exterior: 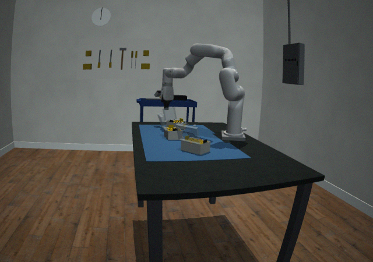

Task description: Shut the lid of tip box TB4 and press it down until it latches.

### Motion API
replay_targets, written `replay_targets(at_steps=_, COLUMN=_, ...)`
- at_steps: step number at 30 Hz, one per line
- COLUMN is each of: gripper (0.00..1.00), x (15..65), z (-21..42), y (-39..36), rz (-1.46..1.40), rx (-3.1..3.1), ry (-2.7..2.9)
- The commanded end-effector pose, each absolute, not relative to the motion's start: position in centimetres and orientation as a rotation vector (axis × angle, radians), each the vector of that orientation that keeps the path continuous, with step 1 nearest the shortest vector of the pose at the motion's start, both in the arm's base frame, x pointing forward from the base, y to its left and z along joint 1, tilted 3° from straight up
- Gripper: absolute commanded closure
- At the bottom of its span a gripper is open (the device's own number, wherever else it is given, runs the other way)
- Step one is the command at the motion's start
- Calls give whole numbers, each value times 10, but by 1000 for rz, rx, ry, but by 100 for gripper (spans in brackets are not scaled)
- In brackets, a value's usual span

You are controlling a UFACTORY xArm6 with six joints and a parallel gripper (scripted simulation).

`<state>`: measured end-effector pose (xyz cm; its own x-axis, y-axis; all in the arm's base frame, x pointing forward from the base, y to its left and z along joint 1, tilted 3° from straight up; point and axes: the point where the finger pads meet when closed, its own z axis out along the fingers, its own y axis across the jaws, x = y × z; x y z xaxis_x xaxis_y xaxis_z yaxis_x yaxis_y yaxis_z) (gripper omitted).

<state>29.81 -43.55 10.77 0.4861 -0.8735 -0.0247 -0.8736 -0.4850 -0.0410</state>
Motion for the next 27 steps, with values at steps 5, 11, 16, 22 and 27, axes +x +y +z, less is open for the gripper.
replay_targets(at_steps=5, gripper=100, x=293, z=112, y=-427, rz=-6, rx=-2669, ry=1570)
replay_targets(at_steps=11, gripper=100, x=290, z=112, y=-422, rz=-6, rx=-2669, ry=1570)
replay_targets(at_steps=16, gripper=100, x=287, z=113, y=-416, rz=-6, rx=-2668, ry=1570)
replay_targets(at_steps=22, gripper=100, x=283, z=115, y=-409, rz=-6, rx=-2668, ry=1570)
replay_targets(at_steps=27, gripper=100, x=281, z=115, y=-406, rz=-6, rx=-2668, ry=1570)
